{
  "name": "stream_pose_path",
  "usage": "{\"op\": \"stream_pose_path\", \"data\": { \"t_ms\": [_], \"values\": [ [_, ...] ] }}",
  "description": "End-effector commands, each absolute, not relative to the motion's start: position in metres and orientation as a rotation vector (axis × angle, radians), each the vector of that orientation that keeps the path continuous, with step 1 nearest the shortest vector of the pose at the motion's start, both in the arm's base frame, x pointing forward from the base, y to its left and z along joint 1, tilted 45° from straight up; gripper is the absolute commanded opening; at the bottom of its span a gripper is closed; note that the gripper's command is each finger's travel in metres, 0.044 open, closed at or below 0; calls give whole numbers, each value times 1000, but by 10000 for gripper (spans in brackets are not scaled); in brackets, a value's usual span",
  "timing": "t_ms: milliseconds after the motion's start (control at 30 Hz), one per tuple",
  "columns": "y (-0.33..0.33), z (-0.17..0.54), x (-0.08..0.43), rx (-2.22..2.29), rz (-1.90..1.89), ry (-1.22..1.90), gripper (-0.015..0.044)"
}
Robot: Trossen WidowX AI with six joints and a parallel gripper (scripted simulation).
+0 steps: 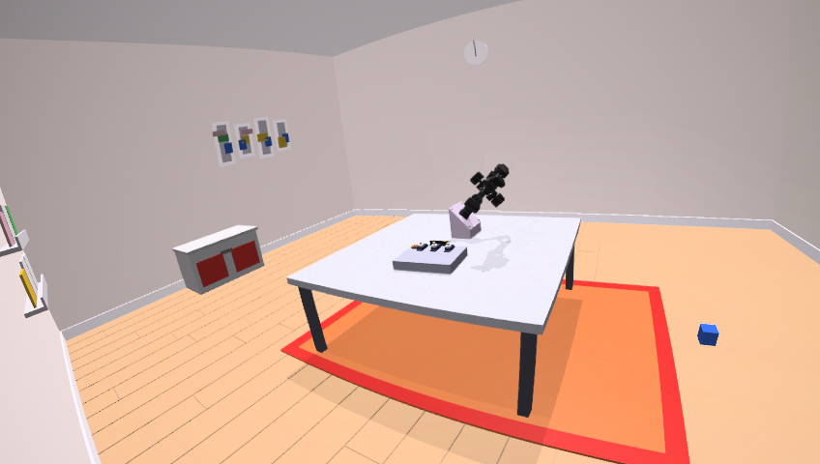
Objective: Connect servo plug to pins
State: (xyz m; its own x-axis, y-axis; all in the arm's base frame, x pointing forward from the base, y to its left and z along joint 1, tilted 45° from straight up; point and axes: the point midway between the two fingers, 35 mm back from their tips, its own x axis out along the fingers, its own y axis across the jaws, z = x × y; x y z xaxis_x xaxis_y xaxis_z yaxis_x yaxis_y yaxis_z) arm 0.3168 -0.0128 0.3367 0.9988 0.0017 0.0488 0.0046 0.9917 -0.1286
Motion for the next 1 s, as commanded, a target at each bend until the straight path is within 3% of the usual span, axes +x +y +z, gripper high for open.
{"op": "stream_pose_path", "data": {
  "t_ms": [0,967],
  "values": [
    [-5,333,314,-47,-2,-64,115],
    [-58,200,412,-612,255,574,115]
  ]
}}
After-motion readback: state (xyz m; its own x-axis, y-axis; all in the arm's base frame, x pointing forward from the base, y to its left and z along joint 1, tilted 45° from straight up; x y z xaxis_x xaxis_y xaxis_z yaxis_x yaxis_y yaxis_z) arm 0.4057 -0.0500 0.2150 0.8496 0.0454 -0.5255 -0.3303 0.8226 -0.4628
